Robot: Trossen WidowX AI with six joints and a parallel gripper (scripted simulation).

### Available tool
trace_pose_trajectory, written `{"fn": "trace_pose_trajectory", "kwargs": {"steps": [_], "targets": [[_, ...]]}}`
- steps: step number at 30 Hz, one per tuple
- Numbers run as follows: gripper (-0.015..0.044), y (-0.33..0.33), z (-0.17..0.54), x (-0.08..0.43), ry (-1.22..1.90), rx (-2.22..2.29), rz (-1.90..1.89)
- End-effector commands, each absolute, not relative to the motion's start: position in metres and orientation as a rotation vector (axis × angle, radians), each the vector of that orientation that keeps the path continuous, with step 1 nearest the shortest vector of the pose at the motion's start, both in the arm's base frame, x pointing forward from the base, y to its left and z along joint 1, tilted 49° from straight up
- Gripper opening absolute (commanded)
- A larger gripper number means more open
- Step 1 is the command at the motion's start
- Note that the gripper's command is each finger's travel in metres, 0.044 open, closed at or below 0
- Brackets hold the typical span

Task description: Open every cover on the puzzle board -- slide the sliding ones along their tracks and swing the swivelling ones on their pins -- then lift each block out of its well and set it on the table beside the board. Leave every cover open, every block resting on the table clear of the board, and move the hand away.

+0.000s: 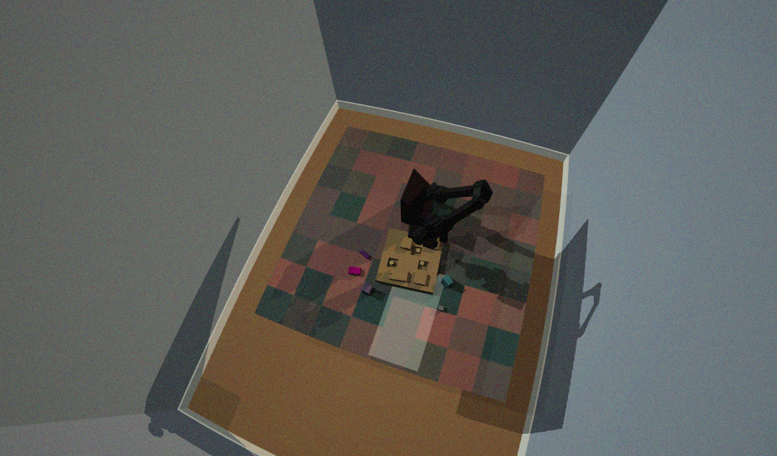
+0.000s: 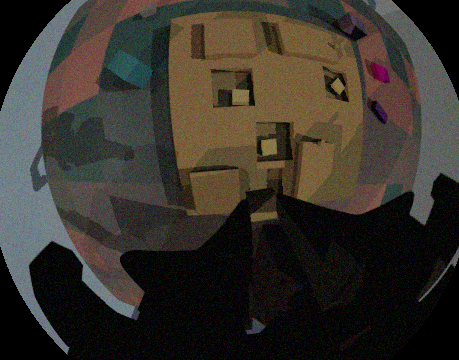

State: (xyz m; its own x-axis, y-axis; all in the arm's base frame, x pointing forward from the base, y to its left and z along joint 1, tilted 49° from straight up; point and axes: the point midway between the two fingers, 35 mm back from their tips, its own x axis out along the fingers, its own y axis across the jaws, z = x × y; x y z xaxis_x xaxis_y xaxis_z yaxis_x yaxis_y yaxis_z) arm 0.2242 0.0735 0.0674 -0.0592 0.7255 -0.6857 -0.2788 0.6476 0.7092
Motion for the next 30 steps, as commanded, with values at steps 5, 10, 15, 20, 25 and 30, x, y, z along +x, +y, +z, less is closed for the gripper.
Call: {"fn": "trace_pose_trajectory", "kwargs": {"steps": [5,10,15,20,25,30], "targets": [[0.0080,0.090,0.089,0.233,1.391,0.398,0.851],[0.0080,0.101,0.101,0.235,1.389,0.397,0.850],[0.0080,0.112,0.113,0.237,1.387,0.397,0.850],[0.0080,0.124,0.126,0.237,1.384,0.400,0.852],[0.0080,0.135,0.139,0.235,1.381,0.404,0.857],[0.0080,0.147,0.153,0.233,1.378,0.410,0.863]]}}
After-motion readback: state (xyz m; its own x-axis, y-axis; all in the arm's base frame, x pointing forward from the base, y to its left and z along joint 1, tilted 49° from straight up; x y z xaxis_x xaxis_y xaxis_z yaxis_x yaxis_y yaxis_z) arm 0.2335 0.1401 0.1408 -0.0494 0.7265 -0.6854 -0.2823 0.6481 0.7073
